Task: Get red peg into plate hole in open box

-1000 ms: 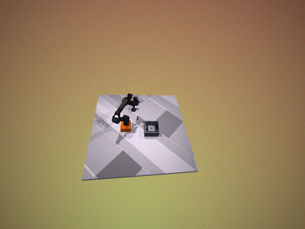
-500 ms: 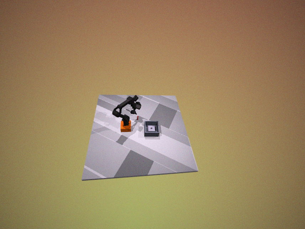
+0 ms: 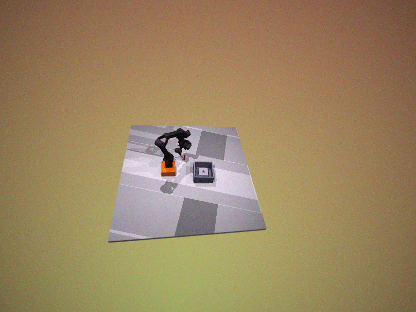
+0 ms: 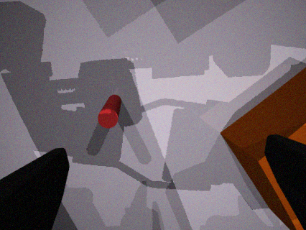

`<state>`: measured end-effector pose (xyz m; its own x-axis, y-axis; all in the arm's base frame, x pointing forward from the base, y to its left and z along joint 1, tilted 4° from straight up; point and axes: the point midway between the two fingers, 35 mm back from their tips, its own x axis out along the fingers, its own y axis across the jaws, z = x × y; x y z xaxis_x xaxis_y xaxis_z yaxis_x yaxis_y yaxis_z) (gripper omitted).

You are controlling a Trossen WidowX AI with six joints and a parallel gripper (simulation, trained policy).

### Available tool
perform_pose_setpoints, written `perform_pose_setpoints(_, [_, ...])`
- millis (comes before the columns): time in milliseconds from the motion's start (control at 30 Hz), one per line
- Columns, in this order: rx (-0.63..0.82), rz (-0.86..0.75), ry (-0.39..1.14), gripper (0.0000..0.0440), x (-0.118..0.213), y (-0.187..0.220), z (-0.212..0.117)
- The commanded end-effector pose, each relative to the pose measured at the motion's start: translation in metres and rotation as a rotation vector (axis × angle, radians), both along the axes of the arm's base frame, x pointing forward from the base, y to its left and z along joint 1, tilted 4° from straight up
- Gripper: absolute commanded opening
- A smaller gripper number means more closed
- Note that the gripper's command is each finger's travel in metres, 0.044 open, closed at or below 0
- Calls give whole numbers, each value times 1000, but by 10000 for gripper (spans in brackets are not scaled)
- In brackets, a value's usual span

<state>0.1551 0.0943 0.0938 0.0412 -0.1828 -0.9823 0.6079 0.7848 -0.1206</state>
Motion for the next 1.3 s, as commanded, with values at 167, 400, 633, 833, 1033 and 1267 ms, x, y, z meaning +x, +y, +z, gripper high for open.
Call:
perform_pose_setpoints(167, [-27,-38,92,440,0,3,-28])
perform_pose_setpoints(400, [-40,-51,124,440,3,6,-50])
perform_pose_setpoints(633, [-48,-53,128,440,6,9,-75])
perform_pose_setpoints(833, [-52,-51,113,440,9,9,-100])
perform_pose_setpoints(1033, [-56,-42,107,398,9,7,-120])
perform_pose_setpoints(1267, [-77,-47,134,215,5,4,-137])
